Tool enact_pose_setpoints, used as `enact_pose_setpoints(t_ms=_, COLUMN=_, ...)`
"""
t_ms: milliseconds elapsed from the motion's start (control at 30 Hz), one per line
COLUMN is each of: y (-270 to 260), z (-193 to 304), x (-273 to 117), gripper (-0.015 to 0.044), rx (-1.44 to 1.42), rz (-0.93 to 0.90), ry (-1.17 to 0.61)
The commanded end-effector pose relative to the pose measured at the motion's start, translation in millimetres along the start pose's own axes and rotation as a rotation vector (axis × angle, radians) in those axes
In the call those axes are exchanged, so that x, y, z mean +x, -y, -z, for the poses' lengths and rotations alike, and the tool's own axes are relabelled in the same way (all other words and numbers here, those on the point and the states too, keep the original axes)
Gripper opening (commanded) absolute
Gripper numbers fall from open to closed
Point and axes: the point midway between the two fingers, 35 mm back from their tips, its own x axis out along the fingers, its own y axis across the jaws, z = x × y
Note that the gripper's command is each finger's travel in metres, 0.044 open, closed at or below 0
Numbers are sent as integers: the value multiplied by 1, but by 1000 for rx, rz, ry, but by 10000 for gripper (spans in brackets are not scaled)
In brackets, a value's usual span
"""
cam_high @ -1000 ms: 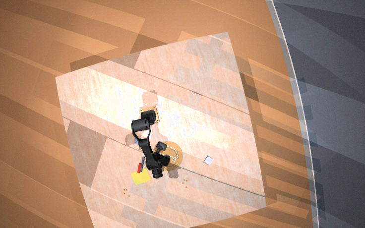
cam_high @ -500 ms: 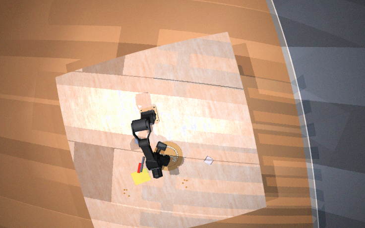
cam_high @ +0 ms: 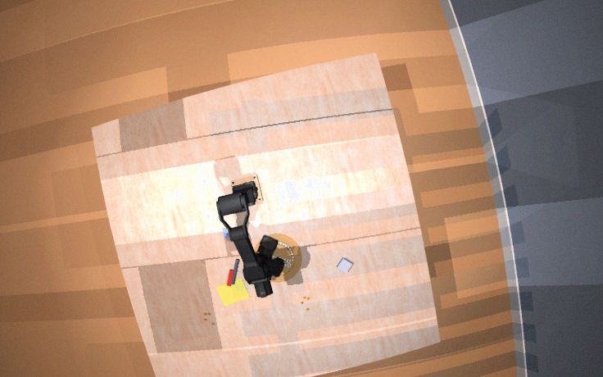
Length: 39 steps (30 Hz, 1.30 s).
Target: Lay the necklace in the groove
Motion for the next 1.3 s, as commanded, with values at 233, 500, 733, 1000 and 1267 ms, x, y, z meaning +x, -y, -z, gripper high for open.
enact_pose_setpoints(t_ms=233, y=0, z=0, x=7, gripper=120, rx=1, rz=0, ry=0)
enact_pose_setpoints(t_ms=500, y=-1, z=0, x=20, gripper=120, rx=3, rz=-3, ry=-3)
enact_pose_setpoints(t_ms=733, y=-2, z=1, x=30, gripper=120, rx=4, rz=-5, ry=-5)
enact_pose_setpoints(t_ms=1000, y=-1, z=1, x=28, gripper=0, rx=-1, rz=-4, ry=-3)
enact_pose_setpoints(t_ms=1267, y=-1, z=1, x=28, gripper=0, rx=-1, rz=-4, ry=-3)
